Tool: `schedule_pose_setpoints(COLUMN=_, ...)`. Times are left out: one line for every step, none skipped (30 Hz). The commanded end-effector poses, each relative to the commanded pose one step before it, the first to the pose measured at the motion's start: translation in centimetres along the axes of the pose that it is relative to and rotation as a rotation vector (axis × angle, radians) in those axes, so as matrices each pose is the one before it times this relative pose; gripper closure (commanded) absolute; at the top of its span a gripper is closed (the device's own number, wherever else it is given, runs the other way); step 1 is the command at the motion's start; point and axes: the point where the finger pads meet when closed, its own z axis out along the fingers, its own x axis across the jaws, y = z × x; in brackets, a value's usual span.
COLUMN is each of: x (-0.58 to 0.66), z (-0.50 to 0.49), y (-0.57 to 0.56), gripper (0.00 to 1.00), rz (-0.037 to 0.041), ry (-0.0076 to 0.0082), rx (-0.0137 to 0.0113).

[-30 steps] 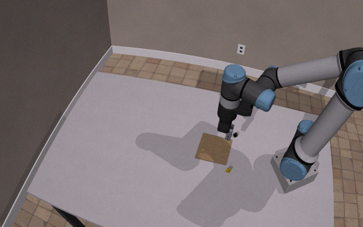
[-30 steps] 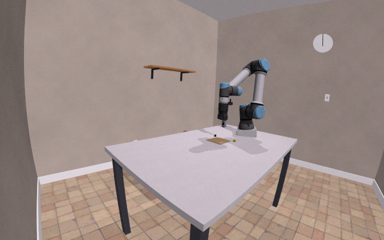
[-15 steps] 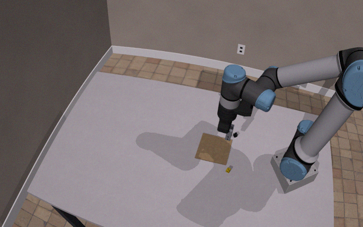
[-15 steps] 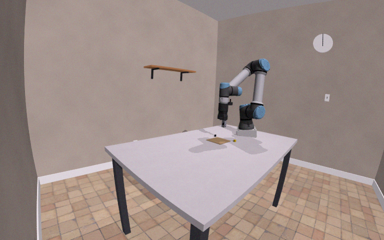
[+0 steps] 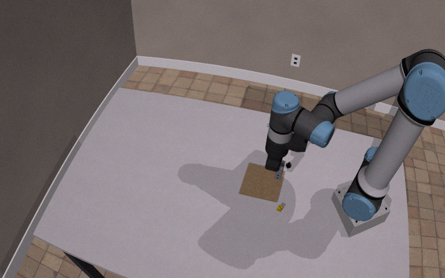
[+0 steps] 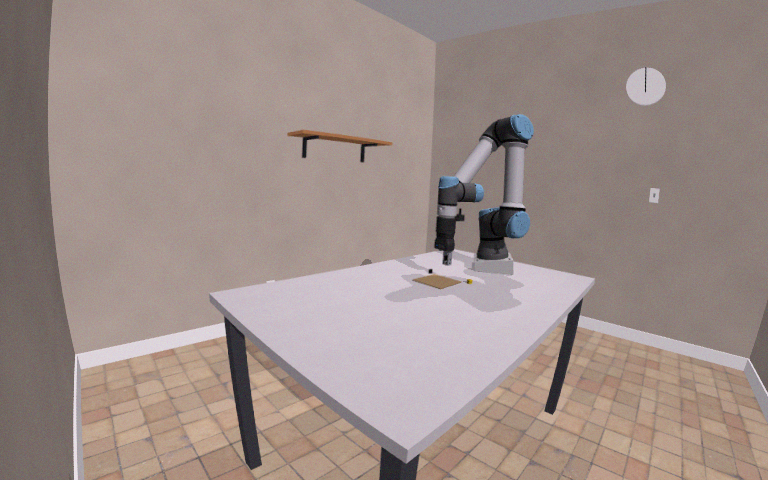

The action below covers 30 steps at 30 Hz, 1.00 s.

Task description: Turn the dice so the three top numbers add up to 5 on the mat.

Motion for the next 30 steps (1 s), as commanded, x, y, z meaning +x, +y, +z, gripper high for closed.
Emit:
schedule_pose_setpoints(x=-0.039, z=1.9035, y=0.157, gripper=0.66, rz=-0.00001, ry=-0.0008, rx=-0.00222)
schedule_pose_setpoints(x=-0.003, z=0.4518, y=0.0, gripper=0.66, rz=0.0, ry=0.0, rx=0.0)
schedule_pose_setpoints(x=-0.003, z=0.4258, y=0.0, gripper=0.66, rz=0.0, ry=0.0, rx=0.0)
schedule_pose_setpoints(x=-0.003, z=0.3967, y=0.0, gripper=0.66, rz=0.0, ry=0.0, rx=0.0)
schedule_pose_setpoints(x=-0.003, z=0.365, y=0.0, gripper=0.66, rz=0.0, ry=0.0, rx=0.0)
schedule_pose_setpoints(x=-0.002, z=0.3313, y=-0.001, gripper=0.66, rz=0.0, ry=0.0, rx=0.0)
schedule_pose_setpoints(x=-0.002, z=0.2946, y=0.0, gripper=0.66, rz=0.0, ry=0.0, rx=0.0)
schedule_pose_setpoints(x=-0.002, z=0.2578, y=0.0, gripper=0.66, rz=0.0, ry=0.0, rx=0.0)
schedule_pose_setpoints(x=-0.002, z=0.2201, y=0.0, gripper=0.66, rz=0.0, ry=0.0, rx=0.0)
schedule_pose_setpoints(x=-0.001, z=0.1829, y=-0.001, gripper=0.66, rz=0.0, ry=0.0, rx=0.0)
schedule_pose_setpoints(x=-0.001, z=0.1457, y=0.001, gripper=0.66, rz=0.0, ry=0.0, rx=0.0)
schedule_pose_setpoints(x=-0.001, z=0.1114, y=0.0, gripper=0.66, rz=0.0, ry=0.0, rx=0.0)
schedule_pose_setpoints(x=0.0, z=0.0, y=0.0, gripper=0.66, rz=0.0, ry=0.0, rx=0.0)
schedule_pose_setpoints(x=0.0, z=0.0, y=0.0, gripper=0.66, rz=0.0, ry=0.0, rx=0.0)
schedule_pose_setpoints(x=0.0, z=0.0795, y=0.0, gripper=0.66, rz=0.0, ry=0.0, rx=0.0)
schedule_pose_setpoints(x=0.0, z=0.0512, y=0.0, gripper=0.66, rz=0.0, ry=0.0, rx=0.0)
schedule_pose_setpoints(x=0.0, z=0.0279, y=0.0, gripper=0.66, rz=0.0, ry=0.0, rx=0.0)
schedule_pose_setpoints(x=0.0, z=0.0109, y=0.0, gripper=0.66, rz=0.0, ry=0.0, rx=0.0)
schedule_pose_setpoints(x=0.0, z=0.0016, y=0.0, gripper=0.66, rz=0.0, ry=0.0, rx=0.0)
schedule_pose_setpoints(x=0.0, z=0.0, y=0.0, gripper=0.66, rz=0.0, ry=0.0, rx=0.0)
schedule_pose_setpoints(x=0.0, z=0.0, y=0.0, gripper=0.66, rz=0.0, ry=0.0, rx=0.0)
schedule_pose_setpoints(x=0.0, z=0.0, y=0.0, gripper=0.66, rz=0.0, ry=0.0, rx=0.0)
schedule_pose_setpoints(x=0.0, z=0.0, y=0.0, gripper=0.66, rz=0.0, ry=0.0, rx=0.0)
schedule_pose_setpoints(x=0.0, z=0.0, y=0.0, gripper=0.66, rz=0.0, ry=0.0, rx=0.0)
schedule_pose_setpoints(x=0.0, z=0.0, y=0.0, gripper=0.66, rz=0.0, ry=0.0, rx=0.0)
schedule_pose_setpoints(x=0.0, z=0.0, y=0.0, gripper=0.66, rz=0.0, ry=0.0, rx=0.0)
schedule_pose_setpoints(x=0.0, z=0.0, y=0.0, gripper=0.66, rz=0.0, ry=0.0, rx=0.0)
schedule_pose_setpoints(x=0.0, z=0.0, y=0.0, gripper=0.66, rz=0.0, ry=0.0, rx=0.0)
schedule_pose_setpoints(x=0.0, z=0.0, y=0.0, gripper=0.66, rz=0.0, ry=0.0, rx=0.0)
schedule_pose_setpoints(x=0.0, z=0.0, y=0.0, gripper=0.66, rz=0.0, ry=0.0, rx=0.0)
